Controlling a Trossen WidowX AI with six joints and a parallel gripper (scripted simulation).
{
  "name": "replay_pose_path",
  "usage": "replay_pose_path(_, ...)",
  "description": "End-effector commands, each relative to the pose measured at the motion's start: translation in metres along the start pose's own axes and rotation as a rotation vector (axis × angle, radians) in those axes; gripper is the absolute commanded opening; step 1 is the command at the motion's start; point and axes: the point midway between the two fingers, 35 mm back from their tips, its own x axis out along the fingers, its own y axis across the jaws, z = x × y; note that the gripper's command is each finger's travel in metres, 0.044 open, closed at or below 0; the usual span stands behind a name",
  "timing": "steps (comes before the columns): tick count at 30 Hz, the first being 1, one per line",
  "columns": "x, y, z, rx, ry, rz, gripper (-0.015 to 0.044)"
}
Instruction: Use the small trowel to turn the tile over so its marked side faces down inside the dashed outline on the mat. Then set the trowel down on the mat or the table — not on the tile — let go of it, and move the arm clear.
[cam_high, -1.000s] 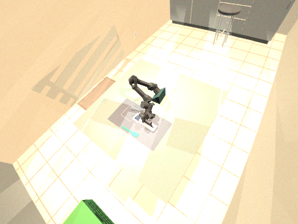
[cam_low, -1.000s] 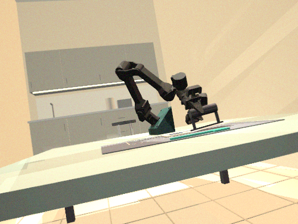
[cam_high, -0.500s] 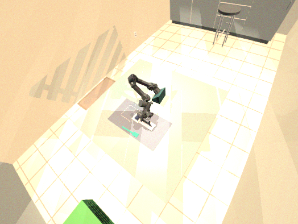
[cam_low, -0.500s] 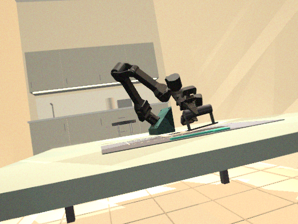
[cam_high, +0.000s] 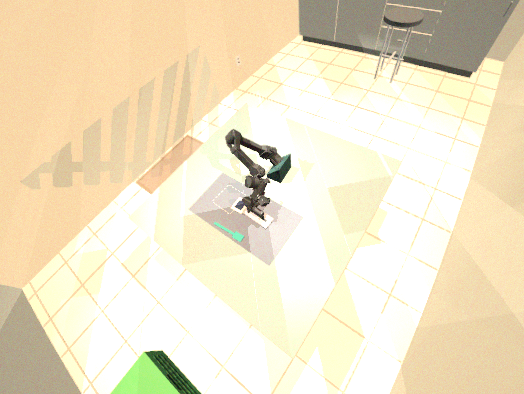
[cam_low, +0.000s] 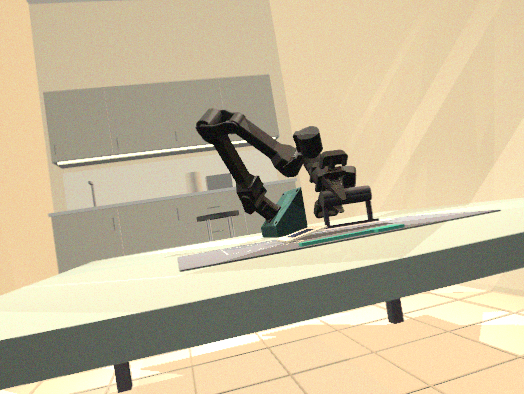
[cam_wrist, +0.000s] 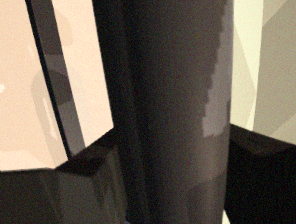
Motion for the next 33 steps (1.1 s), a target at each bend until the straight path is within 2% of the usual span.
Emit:
replay_pose_path(1,-0.006,-0.015,-0.002,0.012,0.004,-0.023,0.0000)
replay_pose_path(33,-0.030,-0.041,-0.053,0.011,0.005,-0.023,0.0000)
